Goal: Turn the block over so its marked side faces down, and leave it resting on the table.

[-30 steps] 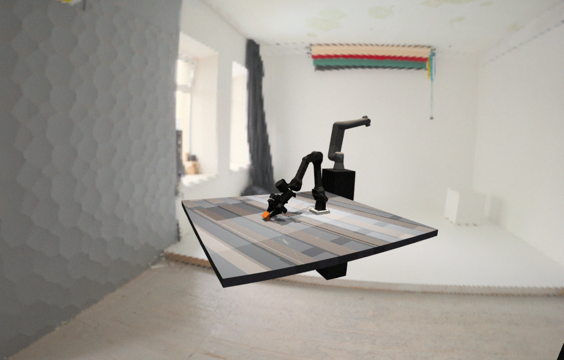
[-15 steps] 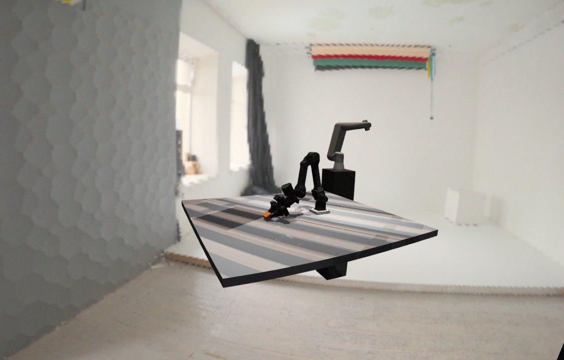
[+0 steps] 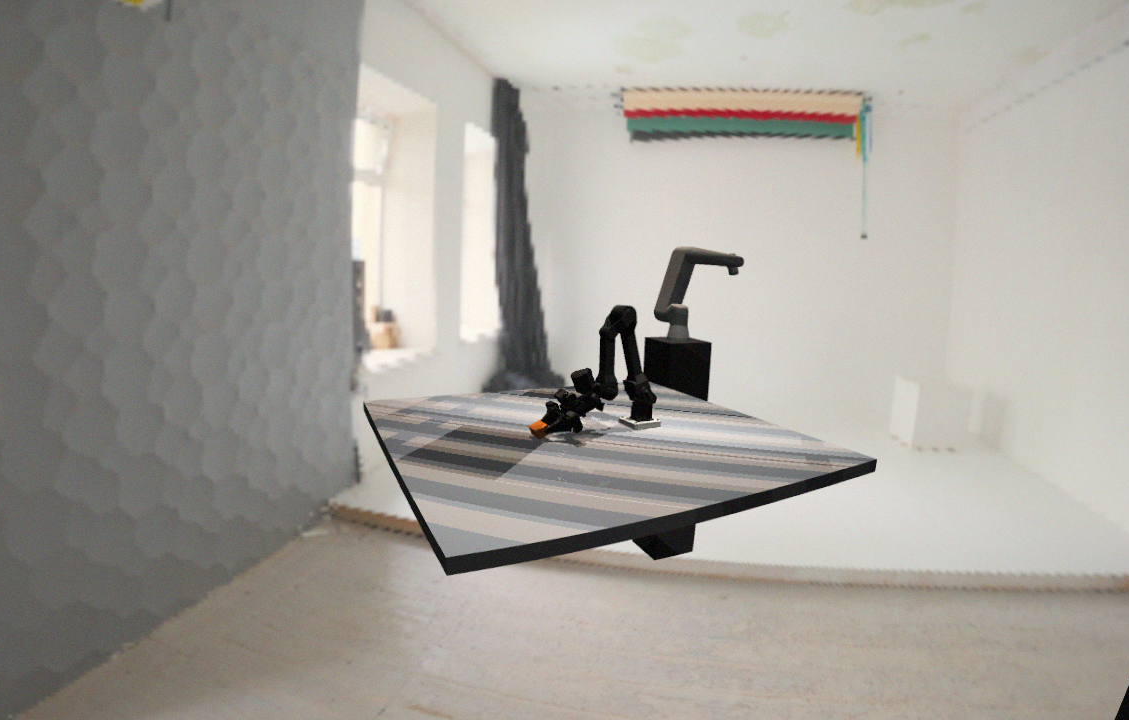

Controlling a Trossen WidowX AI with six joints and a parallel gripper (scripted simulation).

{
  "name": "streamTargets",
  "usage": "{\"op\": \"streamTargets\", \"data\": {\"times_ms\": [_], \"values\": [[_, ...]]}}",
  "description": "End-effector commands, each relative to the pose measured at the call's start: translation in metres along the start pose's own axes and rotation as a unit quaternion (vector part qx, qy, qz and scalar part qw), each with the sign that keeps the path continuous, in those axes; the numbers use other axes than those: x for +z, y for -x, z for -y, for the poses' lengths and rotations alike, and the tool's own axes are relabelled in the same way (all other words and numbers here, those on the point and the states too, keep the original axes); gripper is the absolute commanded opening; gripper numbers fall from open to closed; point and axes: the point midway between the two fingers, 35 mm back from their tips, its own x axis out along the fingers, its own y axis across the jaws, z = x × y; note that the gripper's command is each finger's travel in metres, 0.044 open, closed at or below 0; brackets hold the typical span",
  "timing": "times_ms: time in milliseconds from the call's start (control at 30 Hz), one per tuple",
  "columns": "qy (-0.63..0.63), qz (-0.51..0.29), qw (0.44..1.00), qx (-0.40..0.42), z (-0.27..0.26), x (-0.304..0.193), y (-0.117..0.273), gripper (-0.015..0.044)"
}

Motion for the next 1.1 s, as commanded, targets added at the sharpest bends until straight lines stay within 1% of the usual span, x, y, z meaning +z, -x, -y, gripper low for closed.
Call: {"op": "streamTargets", "data": {"times_ms": [0,267,833,1067], "values": [[0.003,0.004,1.0,-0.001,0.0003,0.0013,0.0005,0.0],[0.003,0.004,1.0,-0.001,0.0003,0.0013,0.0005,0.0],[0.003,0.004,1.0,-0.001,0.0003,0.0013,0.0005,0.044],[0.003,0.004,1.0,-0.001,0.0003,0.0013,0.0005,0.044]]}}
